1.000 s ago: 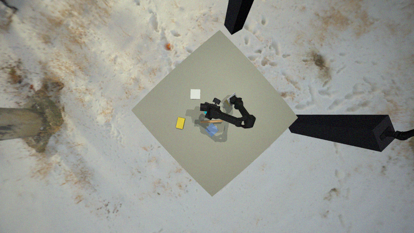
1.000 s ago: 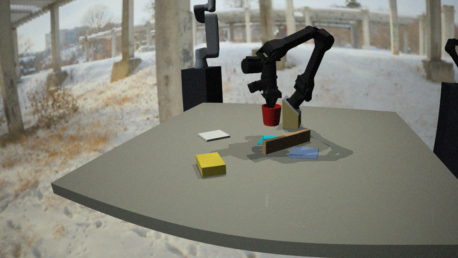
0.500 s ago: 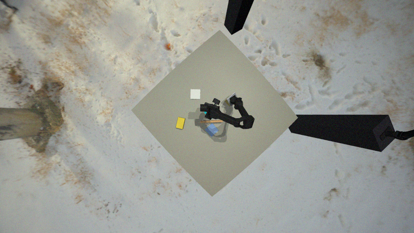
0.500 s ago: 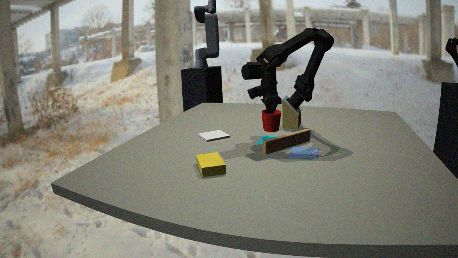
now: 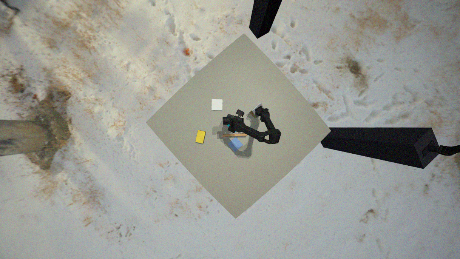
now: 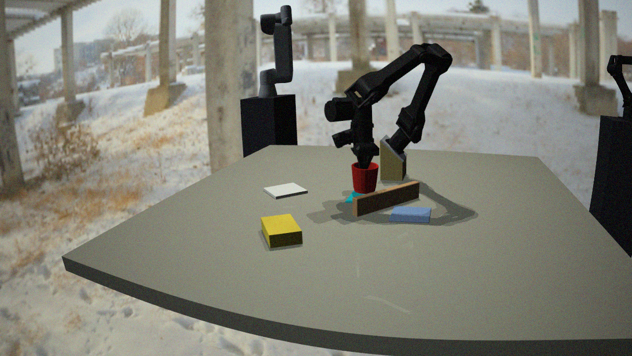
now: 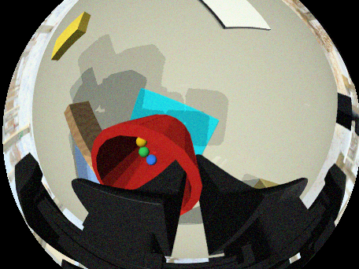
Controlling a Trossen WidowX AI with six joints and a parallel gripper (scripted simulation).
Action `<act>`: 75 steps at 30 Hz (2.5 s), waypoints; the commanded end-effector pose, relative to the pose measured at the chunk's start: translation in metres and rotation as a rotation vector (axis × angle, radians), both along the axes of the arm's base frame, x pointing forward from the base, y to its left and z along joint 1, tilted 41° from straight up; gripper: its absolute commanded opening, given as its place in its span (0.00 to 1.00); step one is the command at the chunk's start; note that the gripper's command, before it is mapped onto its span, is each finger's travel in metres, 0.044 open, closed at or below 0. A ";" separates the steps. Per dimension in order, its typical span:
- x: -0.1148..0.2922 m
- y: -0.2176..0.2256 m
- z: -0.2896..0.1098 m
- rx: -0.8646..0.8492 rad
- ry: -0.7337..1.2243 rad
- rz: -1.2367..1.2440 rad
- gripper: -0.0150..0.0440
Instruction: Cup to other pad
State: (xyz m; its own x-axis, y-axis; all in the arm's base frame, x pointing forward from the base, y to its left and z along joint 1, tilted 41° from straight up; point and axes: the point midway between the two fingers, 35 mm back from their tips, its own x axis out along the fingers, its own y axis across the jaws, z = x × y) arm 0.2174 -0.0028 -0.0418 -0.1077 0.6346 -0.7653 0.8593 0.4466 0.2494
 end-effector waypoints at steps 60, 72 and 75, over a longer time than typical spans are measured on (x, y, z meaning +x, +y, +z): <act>0.000 -0.020 0.024 0.004 0.009 -0.003 0.47; -0.003 -0.020 0.025 0.012 0.019 -0.007 0.78; -0.002 -0.022 0.026 0.011 0.019 -0.007 0.92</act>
State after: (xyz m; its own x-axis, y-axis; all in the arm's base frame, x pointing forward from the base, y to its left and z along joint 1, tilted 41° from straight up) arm 0.2148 -0.0235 -0.0164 -0.1174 0.6437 -0.7562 0.8663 0.4387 0.2390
